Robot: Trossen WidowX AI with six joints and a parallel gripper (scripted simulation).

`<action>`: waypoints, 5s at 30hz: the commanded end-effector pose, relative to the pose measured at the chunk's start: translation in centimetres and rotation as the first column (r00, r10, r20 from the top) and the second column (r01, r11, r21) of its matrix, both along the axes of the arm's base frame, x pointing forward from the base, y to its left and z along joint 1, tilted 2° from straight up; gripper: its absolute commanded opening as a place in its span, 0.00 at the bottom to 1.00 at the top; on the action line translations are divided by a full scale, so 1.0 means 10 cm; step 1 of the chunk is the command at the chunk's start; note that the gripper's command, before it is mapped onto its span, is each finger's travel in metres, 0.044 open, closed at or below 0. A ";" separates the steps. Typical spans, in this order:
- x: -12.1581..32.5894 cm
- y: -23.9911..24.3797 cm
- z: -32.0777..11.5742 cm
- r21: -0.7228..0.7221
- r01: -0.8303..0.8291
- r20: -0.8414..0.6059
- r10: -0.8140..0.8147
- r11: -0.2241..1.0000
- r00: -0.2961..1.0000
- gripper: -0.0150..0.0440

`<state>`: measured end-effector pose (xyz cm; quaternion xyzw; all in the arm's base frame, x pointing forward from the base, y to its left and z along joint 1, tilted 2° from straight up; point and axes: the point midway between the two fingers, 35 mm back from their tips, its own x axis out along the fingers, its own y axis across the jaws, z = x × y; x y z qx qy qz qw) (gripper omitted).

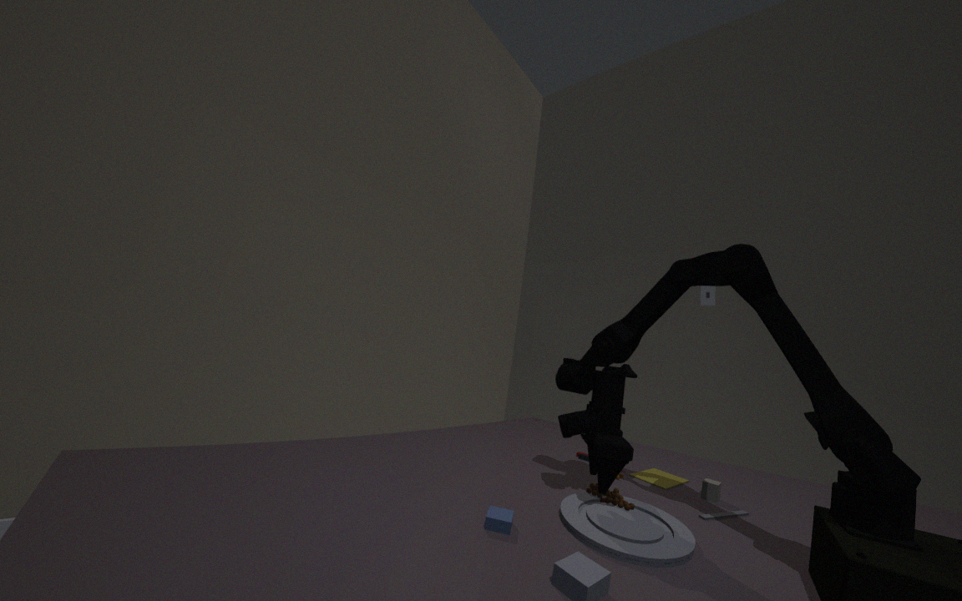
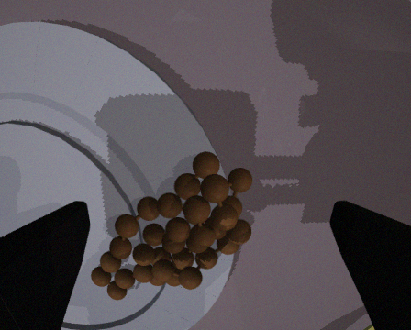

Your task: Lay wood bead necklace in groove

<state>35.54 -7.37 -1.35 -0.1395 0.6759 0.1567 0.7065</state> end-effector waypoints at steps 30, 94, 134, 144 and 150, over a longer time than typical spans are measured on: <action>-0.22 -0.05 0.21 0.009 0.934 -0.053 -0.932 0.358 0.358 0.90; -0.20 -0.03 -0.17 0.012 0.931 -0.055 -0.930 0.364 0.364 0.27; -0.35 0.41 -0.09 0.009 0.934 -0.058 -0.932 0.358 0.358 0.25; -0.34 0.41 -0.11 0.013 0.931 -0.058 -0.930 0.364 0.364 0.43; -0.34 0.41 -0.11 0.013 0.931 -0.058 -0.930 0.364 0.364 0.70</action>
